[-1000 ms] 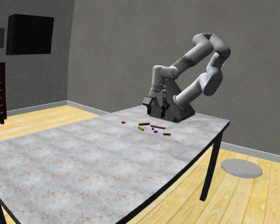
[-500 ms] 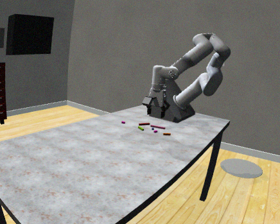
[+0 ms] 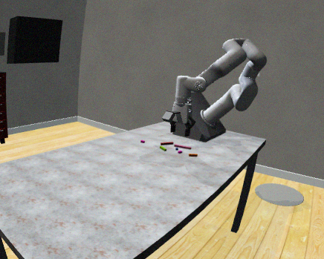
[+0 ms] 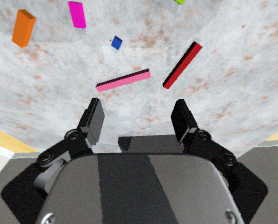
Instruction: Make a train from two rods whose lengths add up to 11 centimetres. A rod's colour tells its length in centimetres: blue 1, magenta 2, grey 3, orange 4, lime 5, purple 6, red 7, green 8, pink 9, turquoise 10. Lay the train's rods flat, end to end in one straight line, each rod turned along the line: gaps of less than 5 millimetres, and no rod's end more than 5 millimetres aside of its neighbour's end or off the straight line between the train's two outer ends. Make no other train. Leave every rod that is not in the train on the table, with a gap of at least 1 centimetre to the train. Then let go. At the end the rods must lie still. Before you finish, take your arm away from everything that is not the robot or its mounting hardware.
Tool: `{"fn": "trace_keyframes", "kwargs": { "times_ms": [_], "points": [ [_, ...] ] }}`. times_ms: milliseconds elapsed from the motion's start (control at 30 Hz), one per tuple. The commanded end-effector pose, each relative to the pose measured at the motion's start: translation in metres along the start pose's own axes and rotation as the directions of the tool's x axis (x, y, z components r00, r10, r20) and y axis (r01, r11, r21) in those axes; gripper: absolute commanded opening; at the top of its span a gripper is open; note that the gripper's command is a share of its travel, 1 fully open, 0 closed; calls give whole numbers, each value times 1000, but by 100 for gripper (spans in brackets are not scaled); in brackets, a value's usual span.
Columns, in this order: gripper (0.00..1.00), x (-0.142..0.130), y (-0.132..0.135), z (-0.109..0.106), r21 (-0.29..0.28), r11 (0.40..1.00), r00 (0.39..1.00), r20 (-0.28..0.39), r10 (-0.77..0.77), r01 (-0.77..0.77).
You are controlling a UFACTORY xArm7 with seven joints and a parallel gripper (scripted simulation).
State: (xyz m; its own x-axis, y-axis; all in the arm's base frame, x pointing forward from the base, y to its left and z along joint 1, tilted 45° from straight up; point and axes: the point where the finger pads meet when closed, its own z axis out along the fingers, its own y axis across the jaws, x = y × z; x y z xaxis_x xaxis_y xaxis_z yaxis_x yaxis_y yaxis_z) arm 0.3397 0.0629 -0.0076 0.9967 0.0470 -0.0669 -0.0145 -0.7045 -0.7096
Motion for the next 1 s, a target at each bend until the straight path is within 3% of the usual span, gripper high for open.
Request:
{"fn": "trace_keyframes", "kwargs": {
  "times_ms": [0, 200, 267, 467, 700, 767, 800, 967],
  "points": [
    [100, 1, 3, -1, -2, 986, 986, 0, 167, -167],
    [100, 2, 5, -1, -1, 958, 958, 0, 285, -285],
    [100, 2, 7, -1, 0, 922, 922, 0, 388, -388],
    [100, 2, 10, -1, 1, 847, 847, 1, 531, -531],
    [100, 2, 13, 0, 1, 717, 717, 2, 697, -697],
    [100, 2, 13, 0, 1, 717, 717, 2, 697, -697],
    [100, 2, 15, 0, 1, 654, 654, 2, 757, -757],
    [100, 2, 17, 0, 1, 556, 556, 2, 831, -831]
  ]
}}
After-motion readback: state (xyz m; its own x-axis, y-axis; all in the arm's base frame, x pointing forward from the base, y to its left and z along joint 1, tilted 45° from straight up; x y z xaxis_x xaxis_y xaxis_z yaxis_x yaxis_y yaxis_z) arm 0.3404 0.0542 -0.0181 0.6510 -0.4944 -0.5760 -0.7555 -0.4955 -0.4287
